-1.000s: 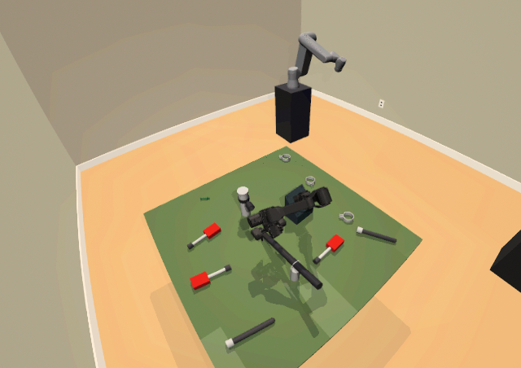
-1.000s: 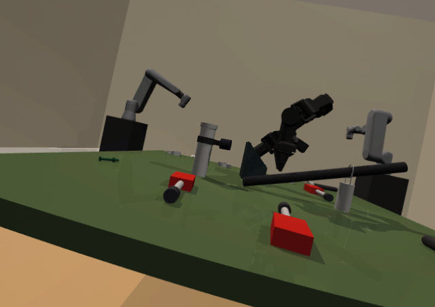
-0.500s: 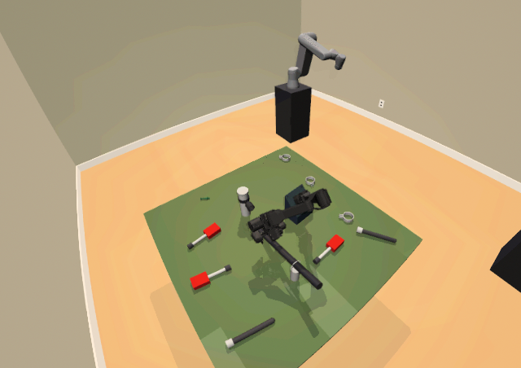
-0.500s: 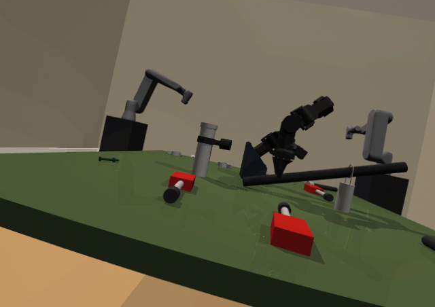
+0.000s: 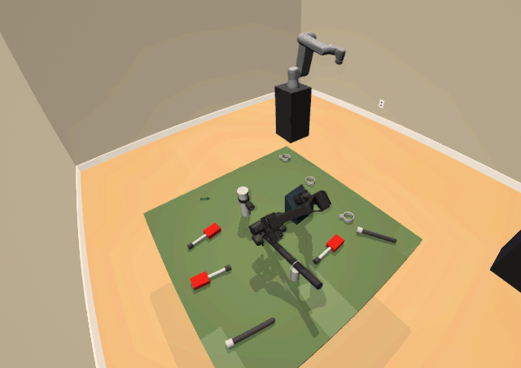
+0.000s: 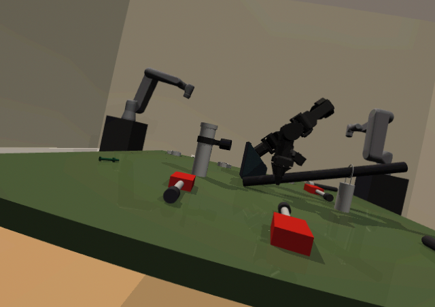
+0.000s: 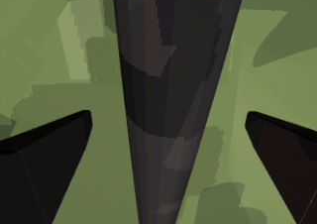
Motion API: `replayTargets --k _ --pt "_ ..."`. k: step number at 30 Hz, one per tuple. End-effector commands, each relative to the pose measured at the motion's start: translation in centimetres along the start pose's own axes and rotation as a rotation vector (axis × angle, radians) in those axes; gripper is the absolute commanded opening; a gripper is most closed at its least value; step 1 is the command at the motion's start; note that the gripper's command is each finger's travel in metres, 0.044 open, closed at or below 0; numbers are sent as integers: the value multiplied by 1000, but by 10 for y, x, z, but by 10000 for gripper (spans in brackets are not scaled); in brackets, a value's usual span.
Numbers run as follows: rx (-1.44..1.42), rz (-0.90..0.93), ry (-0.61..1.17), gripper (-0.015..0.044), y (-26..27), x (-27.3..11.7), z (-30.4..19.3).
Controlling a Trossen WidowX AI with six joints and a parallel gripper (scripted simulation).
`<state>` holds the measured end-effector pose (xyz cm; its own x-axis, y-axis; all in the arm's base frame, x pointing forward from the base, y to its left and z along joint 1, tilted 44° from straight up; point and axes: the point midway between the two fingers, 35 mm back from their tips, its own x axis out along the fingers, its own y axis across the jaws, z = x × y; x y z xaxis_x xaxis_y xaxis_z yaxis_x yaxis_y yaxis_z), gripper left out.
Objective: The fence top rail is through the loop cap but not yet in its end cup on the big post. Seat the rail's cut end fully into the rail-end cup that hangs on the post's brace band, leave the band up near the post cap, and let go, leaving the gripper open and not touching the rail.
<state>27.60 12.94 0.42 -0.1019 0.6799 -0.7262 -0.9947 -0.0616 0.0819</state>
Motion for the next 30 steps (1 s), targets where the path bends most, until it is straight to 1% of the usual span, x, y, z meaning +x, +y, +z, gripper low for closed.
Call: replayTargets --k 1,2,12,19,24,27,30 --pt "11 10 -6 440 4 7 -1" --pt "11 10 -6 440 4 7 -1" --pt "11 10 -6 177 4 7 -1" --pt "11 10 -6 131 4 7 -1" --pt "11 10 -6 0 4 2 -1" --pt "10 7 8 0 3 -1 -3" --pt "8 1 59 0 0 -12 -11"
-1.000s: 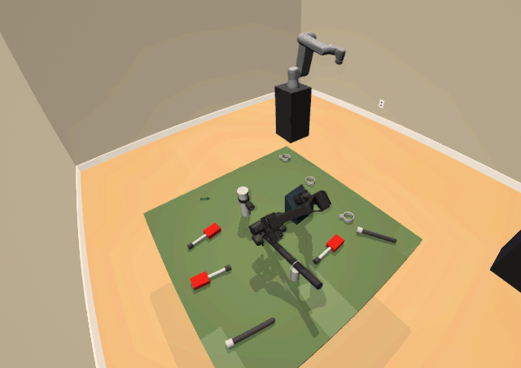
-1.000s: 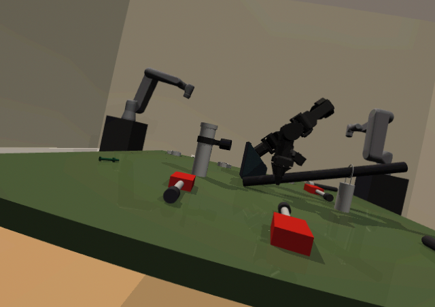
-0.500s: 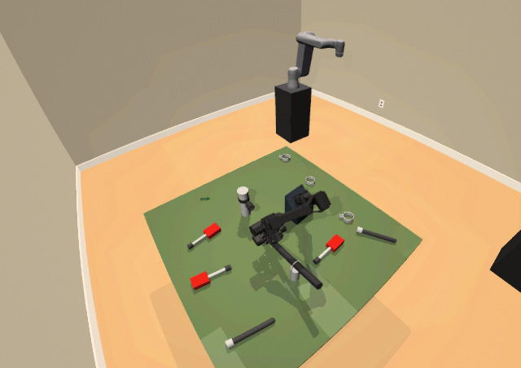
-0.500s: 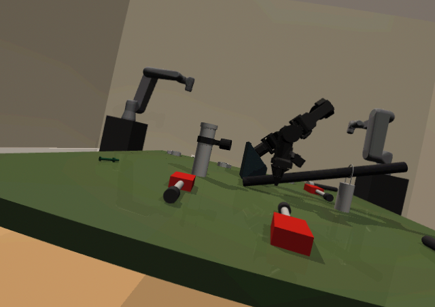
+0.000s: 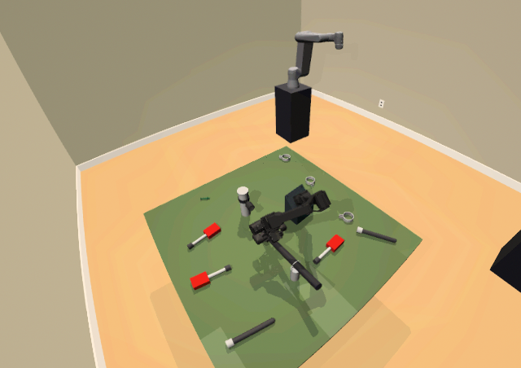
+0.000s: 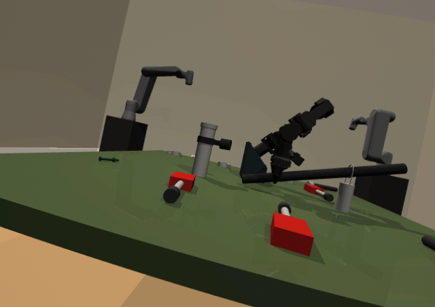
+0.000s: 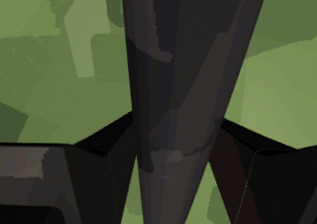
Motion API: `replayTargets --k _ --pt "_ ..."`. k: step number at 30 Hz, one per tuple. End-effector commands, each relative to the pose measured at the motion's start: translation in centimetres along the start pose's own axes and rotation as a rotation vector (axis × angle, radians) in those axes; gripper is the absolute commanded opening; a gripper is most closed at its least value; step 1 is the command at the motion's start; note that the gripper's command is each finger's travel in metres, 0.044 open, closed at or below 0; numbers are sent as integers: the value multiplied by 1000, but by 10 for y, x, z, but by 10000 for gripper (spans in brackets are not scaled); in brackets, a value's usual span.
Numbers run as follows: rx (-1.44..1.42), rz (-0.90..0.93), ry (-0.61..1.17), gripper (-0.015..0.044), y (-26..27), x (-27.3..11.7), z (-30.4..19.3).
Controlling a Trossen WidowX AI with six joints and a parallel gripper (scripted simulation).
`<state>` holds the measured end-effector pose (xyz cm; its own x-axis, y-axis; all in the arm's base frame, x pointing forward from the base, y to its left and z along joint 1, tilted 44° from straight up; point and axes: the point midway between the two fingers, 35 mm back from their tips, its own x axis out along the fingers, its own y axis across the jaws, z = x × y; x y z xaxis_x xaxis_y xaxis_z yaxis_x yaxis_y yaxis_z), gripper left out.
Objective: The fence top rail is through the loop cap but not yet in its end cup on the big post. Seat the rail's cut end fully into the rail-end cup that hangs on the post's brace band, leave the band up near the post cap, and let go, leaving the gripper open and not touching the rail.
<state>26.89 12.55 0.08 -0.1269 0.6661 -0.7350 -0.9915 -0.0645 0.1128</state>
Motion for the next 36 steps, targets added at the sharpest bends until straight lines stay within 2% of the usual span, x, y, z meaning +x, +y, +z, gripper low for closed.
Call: replayTargets --k 1,11,36 --pt "-10 -27 65 0 -7 -17 -10" --pt "-10 -12 308 0 -4 -77 -47" --pt "-3 -4 288 0 -3 -75 -46"
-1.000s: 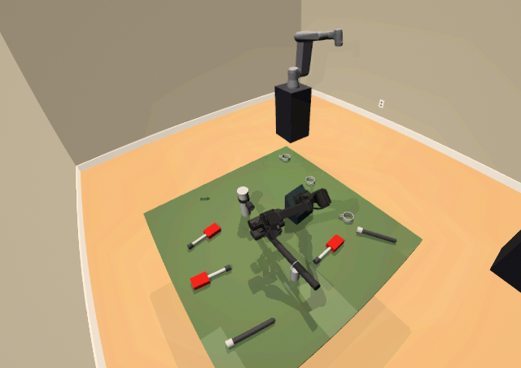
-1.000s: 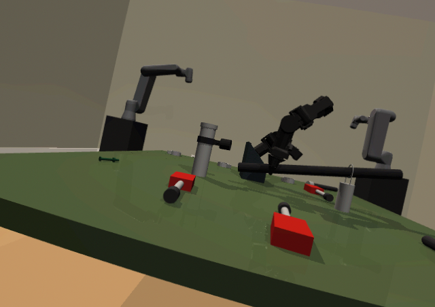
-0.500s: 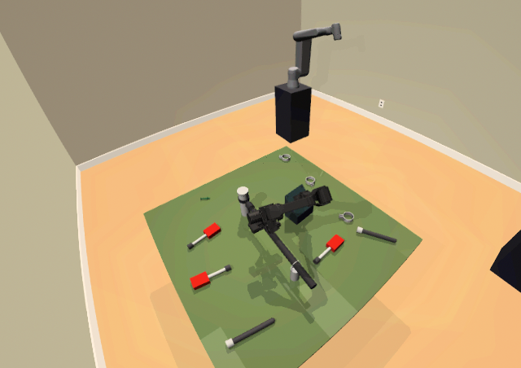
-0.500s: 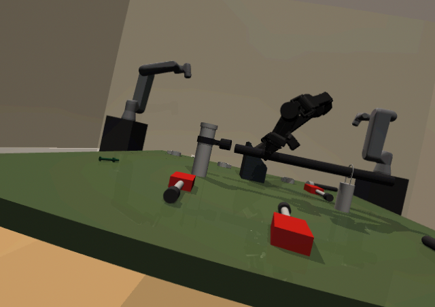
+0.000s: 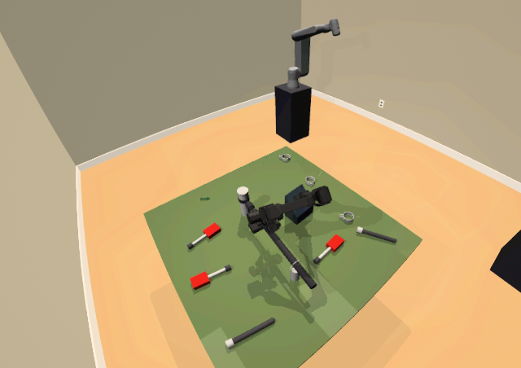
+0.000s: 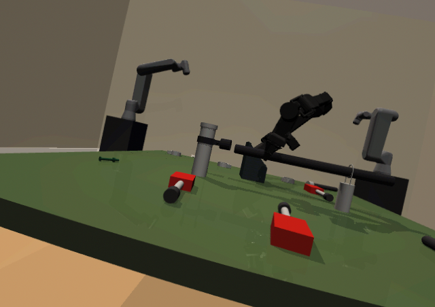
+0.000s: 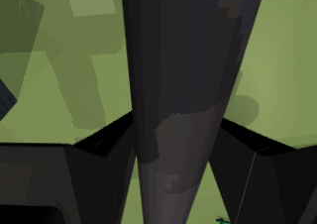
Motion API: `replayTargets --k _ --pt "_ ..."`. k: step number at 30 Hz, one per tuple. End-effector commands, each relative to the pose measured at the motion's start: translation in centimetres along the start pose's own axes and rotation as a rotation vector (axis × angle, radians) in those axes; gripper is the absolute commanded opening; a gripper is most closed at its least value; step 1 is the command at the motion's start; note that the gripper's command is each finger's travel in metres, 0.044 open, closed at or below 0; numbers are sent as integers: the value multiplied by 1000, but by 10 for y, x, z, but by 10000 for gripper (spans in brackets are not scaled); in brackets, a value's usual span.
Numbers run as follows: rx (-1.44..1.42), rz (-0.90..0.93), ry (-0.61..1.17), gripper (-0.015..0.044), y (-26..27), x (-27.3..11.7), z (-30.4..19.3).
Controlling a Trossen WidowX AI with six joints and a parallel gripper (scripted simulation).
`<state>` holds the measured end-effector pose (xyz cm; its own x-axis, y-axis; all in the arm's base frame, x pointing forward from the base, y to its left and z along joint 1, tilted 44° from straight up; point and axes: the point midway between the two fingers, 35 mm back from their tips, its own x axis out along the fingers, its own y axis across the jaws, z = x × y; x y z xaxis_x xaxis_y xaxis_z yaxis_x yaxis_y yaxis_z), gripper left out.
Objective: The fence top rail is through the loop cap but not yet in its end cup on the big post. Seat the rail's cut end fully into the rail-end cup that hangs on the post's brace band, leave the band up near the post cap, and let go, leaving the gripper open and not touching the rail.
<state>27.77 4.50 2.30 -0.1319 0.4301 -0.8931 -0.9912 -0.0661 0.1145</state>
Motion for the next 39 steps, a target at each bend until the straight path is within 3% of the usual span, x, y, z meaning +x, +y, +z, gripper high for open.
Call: replayTargets --k 1,39 --pt "-1 -7 3 0 -2 -3 -3" --pt "-10 5 -7 0 -3 1 -26"
